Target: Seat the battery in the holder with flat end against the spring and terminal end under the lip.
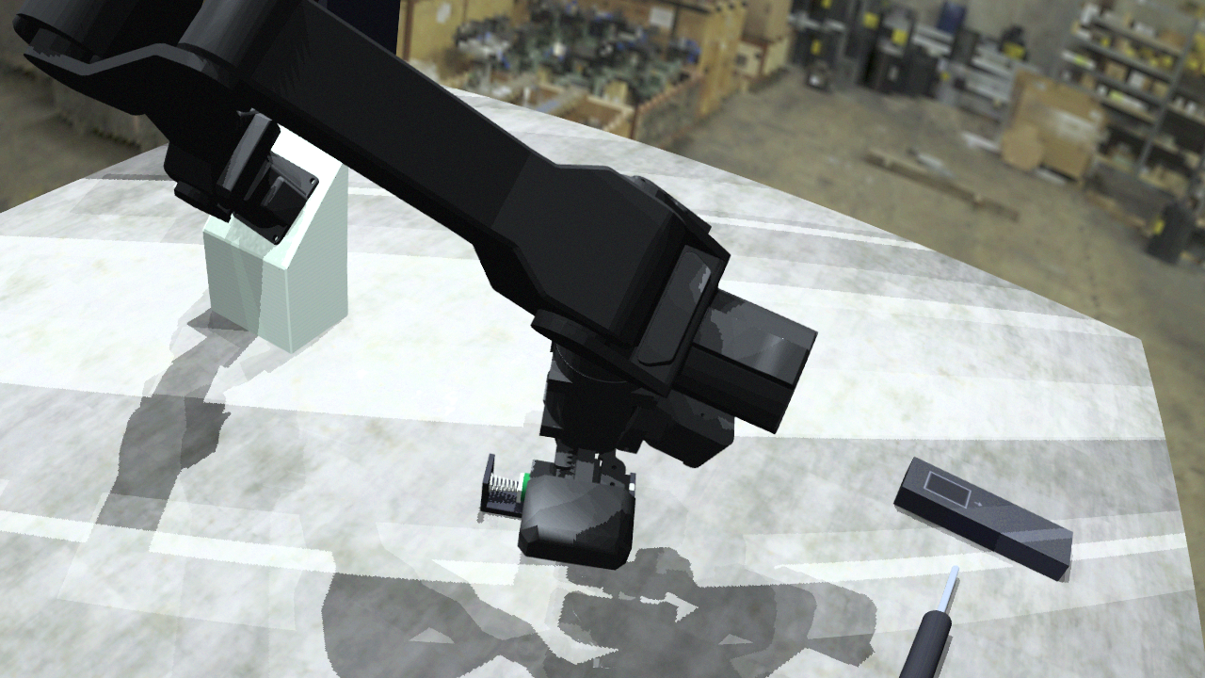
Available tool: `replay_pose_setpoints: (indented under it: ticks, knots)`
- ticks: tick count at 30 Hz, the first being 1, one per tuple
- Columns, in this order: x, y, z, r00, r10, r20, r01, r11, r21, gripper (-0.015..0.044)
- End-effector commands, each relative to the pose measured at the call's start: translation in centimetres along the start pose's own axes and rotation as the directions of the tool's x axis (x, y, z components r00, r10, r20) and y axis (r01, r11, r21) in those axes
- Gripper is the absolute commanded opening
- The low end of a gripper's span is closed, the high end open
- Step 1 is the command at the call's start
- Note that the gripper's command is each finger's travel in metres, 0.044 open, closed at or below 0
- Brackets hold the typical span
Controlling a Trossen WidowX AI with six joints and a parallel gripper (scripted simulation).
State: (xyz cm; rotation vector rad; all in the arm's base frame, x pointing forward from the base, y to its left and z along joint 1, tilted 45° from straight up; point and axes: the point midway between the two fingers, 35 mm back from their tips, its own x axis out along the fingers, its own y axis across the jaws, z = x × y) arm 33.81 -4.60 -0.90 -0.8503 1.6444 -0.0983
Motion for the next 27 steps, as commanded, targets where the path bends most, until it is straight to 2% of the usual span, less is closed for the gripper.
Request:
replay_pose_setpoints:
  ticks: [1, 8, 10, 15, 19, 27]
  knots:
    - [-0.8, 0.1, 0.1, 1.0, -0.001, 0.005, 0.001, 1.0, 0.004, 0.0165]
    - [-1.2, 0.2, 0.0, 1.0, 0.0, 0.006, 0.0, 1.0, 0.003, 0.0165]
    - [-1.7, 0.5, 0.1, 1.0, 0.0, 0.001, 0.0, 1.0, -0.007, 0.0217]
    - [-7.3, 1.7, 0.0, 1.0, 0.003, 0.006, -0.003, 1.0, 0.002, 0.0349]
    - [-8.0, 2.0, 0.0, 1.0, 0.003, 0.007, -0.003, 1.0, 0.003, 0.044]
    - [-8.0, 2.1, 0.1, 1.0, 0.003, 0.007, -0.003, 1.0, 0.003, 0.044]
